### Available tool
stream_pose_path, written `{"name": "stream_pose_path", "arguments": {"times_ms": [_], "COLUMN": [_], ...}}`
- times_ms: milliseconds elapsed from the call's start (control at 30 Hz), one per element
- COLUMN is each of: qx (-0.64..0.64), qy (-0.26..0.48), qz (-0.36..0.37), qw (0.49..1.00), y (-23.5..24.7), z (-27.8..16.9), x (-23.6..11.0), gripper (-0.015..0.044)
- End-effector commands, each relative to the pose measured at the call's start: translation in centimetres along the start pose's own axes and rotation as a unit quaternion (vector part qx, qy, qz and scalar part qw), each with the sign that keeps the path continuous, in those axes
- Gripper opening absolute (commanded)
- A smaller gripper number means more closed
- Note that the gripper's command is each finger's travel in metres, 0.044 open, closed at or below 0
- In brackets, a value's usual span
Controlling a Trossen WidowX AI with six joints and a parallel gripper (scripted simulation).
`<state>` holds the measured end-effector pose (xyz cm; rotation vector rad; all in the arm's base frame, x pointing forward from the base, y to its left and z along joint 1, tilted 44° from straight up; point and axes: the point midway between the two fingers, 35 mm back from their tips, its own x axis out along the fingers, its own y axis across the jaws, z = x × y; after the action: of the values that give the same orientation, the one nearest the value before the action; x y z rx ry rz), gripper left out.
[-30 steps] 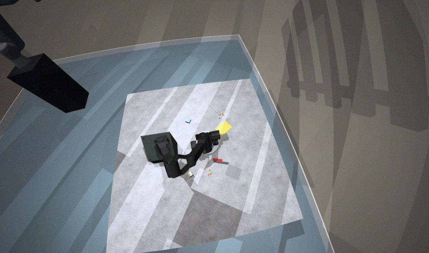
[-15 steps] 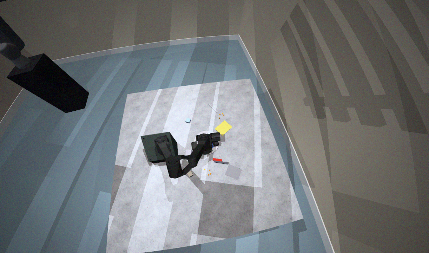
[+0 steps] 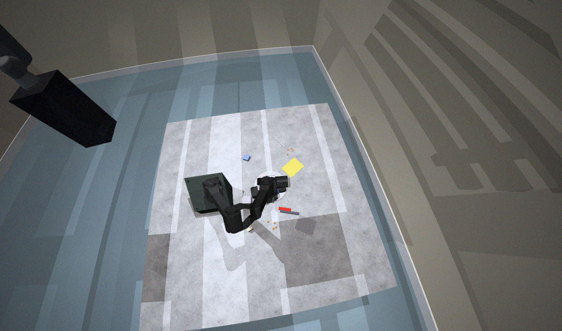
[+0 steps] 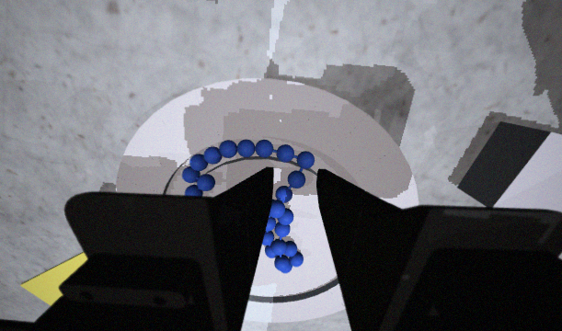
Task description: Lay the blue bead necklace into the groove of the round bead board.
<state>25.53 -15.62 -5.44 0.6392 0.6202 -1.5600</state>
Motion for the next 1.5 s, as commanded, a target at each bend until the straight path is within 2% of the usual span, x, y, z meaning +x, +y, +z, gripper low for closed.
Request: {"name": "stream_pose_path", "arguments": {"times_ms": [0, 133, 867, 1100, 1467], "qx": [0.0, 0.0, 0.0, -0.003, -0.004], "qy": [0.0, 0.0, 0.0, 0.002, 0.002], "qz": [0.0, 0.0, 0.0, -0.002, -0.002], "qw": [1.0, 1.0, 1.0, 1.0, 1.0], "y": [0.0, 0.0, 0.0, -0.1, -1.3], "z": [0.0, 0.0, 0.0, -0.2, 0.3], "x": [0.0, 0.0, 0.0, -1.3, -1.4], "gripper": [0.0094, 0.0, 0.0, 0.0, 0.0]}}
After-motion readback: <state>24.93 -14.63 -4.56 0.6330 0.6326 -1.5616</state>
